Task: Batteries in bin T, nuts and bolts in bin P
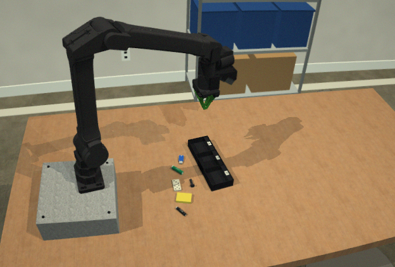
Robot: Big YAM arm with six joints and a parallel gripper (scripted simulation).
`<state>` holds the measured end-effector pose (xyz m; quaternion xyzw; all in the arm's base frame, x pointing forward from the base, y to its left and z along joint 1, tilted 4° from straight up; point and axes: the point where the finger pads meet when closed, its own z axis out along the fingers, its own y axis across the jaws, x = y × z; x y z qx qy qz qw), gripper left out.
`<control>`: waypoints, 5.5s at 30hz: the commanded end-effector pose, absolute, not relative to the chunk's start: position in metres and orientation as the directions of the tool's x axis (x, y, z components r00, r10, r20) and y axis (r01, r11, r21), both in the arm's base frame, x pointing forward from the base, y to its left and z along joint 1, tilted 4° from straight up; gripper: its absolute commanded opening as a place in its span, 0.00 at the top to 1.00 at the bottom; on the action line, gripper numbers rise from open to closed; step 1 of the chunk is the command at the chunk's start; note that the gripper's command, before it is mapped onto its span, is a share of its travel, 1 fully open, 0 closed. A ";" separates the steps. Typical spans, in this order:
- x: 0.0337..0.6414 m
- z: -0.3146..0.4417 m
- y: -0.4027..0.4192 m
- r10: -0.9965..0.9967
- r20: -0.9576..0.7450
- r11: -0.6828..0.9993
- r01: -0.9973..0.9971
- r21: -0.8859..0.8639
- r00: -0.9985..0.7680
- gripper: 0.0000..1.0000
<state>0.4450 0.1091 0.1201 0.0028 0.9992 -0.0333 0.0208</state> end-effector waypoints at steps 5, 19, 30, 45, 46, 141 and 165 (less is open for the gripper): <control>0.468 0.147 0.114 0.025 -0.073 0.998 0.030 -0.060 -0.997 0.92; 0.447 0.130 0.107 0.026 -0.035 0.997 0.029 -0.072 -0.999 0.92; 0.448 0.133 0.106 0.027 -0.049 0.997 0.030 -0.068 -0.998 0.92; 0.451 0.137 0.106 0.027 -0.071 0.998 0.031 -0.061 -0.997 0.92; 0.451 0.136 0.106 0.027 -0.070 0.998 0.031 -0.062 -0.997 0.92; 0.344 -0.008 -0.050 0.985 -0.072 -0.157 0.987 0.033 0.159 0.71; 0.370 -0.057 -0.061 0.986 -0.071 -0.142 0.986 0.087 0.148 0.71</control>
